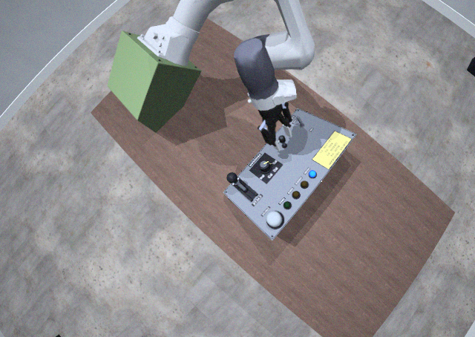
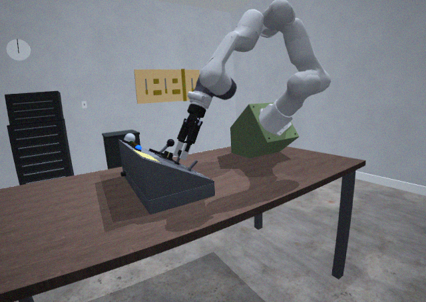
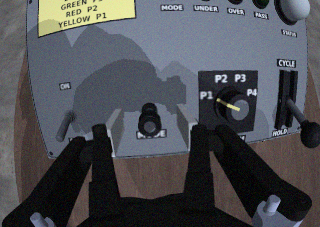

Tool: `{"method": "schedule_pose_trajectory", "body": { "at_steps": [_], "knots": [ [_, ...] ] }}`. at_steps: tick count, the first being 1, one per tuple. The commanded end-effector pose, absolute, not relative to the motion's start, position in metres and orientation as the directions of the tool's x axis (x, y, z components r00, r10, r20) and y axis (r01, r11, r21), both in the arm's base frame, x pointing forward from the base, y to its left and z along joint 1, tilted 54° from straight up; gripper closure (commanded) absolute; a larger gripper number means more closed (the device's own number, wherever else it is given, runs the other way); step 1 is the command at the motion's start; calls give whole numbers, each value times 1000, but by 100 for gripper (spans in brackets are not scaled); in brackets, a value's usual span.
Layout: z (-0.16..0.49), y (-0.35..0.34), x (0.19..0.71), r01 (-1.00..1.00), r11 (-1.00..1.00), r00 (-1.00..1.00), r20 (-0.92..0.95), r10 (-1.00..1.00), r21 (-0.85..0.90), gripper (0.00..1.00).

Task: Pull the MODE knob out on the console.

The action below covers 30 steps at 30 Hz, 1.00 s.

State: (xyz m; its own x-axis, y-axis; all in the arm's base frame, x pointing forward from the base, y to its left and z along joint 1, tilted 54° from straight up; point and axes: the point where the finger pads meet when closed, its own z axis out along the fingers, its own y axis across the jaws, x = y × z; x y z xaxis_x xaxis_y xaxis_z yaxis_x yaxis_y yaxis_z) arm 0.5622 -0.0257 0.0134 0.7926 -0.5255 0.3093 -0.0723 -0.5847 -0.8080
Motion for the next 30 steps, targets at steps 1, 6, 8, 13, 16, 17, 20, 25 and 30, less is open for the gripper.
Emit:
{"method": "schedule_pose_trajectory", "body": {
  "at_steps": [1, 6, 8, 13, 16, 17, 20, 25, 30],
  "knots": [
    [13, -28, 561, -76, -586, 792, 309, -527, -807, 56],
    [16, -31, 557, -76, -586, 792, 309, -527, -807, 56],
    [20, -36, 553, -76, -586, 792, 309, -527, -807, 56],
    [35, -54, 535, -76, -586, 792, 309, -527, -807, 56],
    [45, -67, 522, -76, -586, 792, 309, -527, -807, 56],
    [49, -71, 518, -76, -586, 792, 309, -527, -807, 56],
    [58, -82, 507, -76, -586, 792, 309, -527, -807, 56],
    [64, -90, 500, -76, -586, 792, 309, -527, -807, 56],
    [69, -95, 494, -76, -586, 792, 309, -527, -807, 56]
  ]
}}
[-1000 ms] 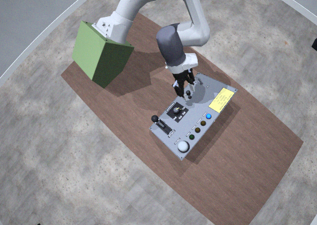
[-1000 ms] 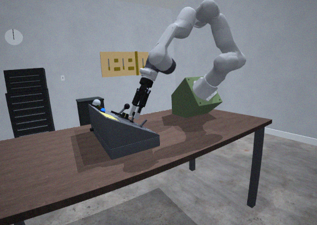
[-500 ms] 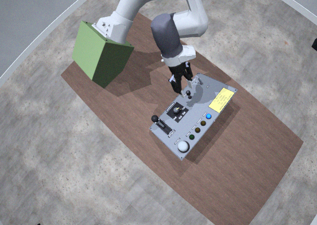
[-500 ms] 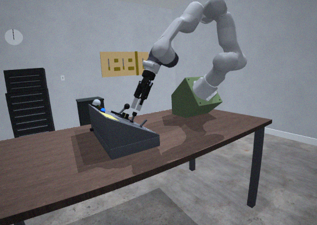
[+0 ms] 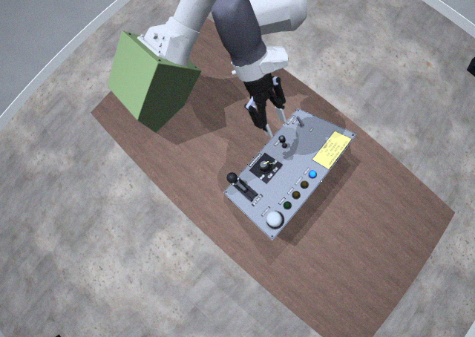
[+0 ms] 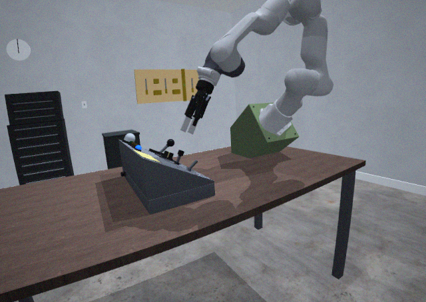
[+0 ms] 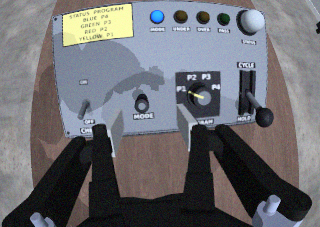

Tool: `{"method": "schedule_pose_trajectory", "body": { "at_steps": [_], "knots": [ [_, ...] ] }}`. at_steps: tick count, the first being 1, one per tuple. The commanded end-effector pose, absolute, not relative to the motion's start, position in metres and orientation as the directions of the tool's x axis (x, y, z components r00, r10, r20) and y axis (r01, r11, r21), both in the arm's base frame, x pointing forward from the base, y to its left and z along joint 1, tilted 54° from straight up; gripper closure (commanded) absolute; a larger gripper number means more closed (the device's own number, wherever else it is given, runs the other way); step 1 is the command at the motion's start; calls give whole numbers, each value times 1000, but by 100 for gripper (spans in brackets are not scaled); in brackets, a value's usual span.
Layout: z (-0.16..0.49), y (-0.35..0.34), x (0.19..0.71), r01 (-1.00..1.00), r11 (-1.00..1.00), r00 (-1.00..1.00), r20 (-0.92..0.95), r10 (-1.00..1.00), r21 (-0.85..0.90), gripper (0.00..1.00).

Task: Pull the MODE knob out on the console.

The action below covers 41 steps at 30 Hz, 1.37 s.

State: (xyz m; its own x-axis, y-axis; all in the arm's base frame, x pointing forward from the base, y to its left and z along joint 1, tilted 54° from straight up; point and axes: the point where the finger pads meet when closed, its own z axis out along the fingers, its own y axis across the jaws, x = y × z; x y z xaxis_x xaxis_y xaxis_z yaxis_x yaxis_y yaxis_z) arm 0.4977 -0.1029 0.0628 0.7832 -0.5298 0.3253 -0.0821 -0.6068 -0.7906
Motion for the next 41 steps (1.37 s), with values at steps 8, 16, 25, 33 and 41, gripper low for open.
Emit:
{"method": "schedule_pose_trajectory", "body": {
  "at_steps": [8, 16, 25, 33, 41],
  "knots": [
    [69, -95, 494, -76, -586, 792, 309, -527, -807, 56],
    [69, -95, 494, -76, -586, 792, 309, -527, -807, 0],
    [69, -95, 494, -76, -586, 792, 309, -527, -807, 0],
    [69, -95, 494, -76, -586, 792, 309, -527, -807, 0],
    [69, -95, 494, -76, -586, 792, 309, -527, -807, 0]
  ]
}}
